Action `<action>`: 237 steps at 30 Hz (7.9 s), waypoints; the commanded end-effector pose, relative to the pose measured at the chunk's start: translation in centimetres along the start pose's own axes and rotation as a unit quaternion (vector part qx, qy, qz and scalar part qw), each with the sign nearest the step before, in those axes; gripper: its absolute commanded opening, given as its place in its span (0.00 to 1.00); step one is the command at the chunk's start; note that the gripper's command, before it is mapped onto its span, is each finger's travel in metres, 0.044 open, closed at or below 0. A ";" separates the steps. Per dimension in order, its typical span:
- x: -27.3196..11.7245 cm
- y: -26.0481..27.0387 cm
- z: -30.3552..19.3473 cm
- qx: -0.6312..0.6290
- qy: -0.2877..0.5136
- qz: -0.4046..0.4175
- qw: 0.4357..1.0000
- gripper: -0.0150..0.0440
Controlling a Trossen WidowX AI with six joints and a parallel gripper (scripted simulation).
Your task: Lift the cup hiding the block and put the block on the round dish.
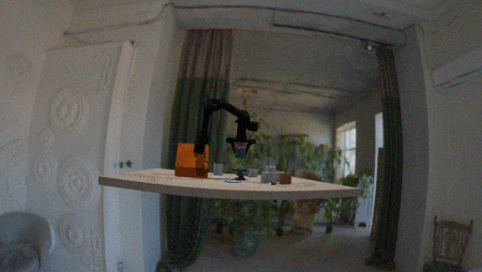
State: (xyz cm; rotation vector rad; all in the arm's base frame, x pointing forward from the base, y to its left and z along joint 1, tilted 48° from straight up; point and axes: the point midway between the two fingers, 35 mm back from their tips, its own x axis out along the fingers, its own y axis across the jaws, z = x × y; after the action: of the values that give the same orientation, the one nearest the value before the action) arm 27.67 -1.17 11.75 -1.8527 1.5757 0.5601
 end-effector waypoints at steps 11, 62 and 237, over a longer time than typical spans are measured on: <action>0.0 0.0 0.0 -0.001 0.000 -0.001 1.000 0.25; 8.4 9.0 -15.9 0.010 -0.022 0.000 1.000 0.25; 6.7 -0.1 1.1 0.947 -0.003 -0.005 0.321 0.69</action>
State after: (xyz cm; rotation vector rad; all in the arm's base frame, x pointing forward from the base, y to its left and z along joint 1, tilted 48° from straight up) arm 29.10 -4.63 6.84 0.1641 0.8425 -1.0769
